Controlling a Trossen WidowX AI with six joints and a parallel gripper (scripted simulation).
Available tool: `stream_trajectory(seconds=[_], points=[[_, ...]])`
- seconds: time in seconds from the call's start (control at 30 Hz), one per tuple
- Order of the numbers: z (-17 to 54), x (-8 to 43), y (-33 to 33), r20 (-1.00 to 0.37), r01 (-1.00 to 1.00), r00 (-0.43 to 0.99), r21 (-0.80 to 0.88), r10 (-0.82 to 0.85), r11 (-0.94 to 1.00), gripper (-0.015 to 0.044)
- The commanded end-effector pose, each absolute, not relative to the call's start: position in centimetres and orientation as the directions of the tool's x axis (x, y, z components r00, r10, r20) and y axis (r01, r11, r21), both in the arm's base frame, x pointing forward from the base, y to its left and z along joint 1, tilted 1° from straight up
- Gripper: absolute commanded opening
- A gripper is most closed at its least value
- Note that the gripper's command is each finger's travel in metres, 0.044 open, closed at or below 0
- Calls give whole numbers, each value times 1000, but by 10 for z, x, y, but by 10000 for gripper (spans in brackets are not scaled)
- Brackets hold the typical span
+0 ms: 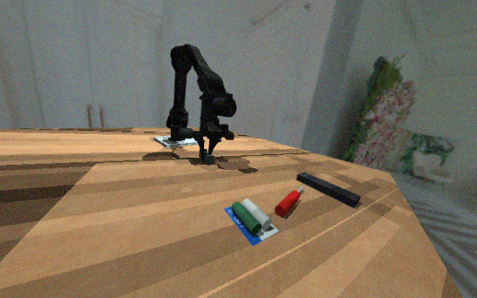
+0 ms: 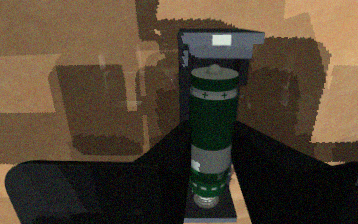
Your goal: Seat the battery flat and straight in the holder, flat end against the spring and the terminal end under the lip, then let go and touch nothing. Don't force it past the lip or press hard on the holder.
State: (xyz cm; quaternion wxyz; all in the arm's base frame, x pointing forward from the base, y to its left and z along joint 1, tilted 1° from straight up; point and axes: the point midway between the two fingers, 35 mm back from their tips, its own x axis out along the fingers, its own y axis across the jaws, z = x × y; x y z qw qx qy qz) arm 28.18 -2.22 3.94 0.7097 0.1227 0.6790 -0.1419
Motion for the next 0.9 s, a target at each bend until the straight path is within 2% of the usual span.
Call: stream_trajectory(seconds=[0.0, 0.87], points=[[38, 280, -22, -1000, 367, 6, -18, -22, 930, 64], [39, 294, -27, -1000, 368, -15, -21, -17, 930, 64]])
